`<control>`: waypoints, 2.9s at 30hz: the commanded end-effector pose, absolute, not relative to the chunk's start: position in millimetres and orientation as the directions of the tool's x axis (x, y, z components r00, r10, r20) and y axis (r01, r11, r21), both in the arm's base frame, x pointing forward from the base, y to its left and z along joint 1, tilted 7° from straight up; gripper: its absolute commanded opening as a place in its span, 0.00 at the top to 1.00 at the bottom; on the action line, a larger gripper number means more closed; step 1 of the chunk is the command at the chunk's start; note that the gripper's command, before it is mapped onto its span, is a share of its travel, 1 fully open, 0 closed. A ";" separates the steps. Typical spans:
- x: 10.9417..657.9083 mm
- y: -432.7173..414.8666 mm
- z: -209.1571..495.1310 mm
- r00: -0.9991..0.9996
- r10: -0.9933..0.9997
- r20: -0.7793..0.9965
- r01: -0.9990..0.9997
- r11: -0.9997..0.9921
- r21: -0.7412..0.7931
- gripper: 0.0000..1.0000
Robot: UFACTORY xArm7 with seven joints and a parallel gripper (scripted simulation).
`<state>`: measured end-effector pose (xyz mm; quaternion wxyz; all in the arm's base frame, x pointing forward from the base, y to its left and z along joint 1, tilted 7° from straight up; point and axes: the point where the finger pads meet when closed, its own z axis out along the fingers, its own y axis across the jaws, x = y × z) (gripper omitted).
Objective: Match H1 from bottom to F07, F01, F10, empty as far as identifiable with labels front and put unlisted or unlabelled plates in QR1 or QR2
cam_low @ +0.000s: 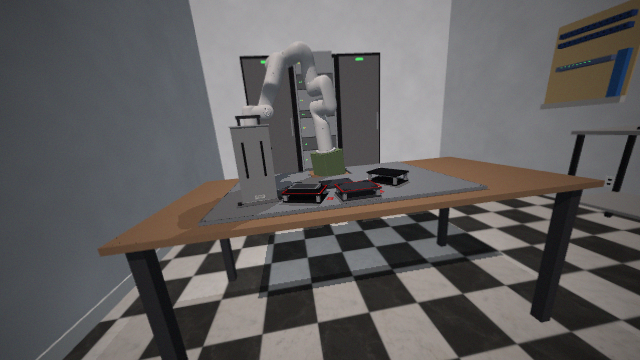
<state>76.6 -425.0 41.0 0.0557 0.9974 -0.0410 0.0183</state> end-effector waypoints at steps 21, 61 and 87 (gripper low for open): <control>76.6 -425.3 51.1 0.996 -0.080 0.042 -0.084 -0.990 0.113 1.00; 73.1 -412.8 160.6 0.996 -0.080 0.042 -0.084 -0.990 0.113 1.00; 70.5 -403.5 240.2 0.996 -0.080 0.042 -0.084 -0.990 0.114 1.00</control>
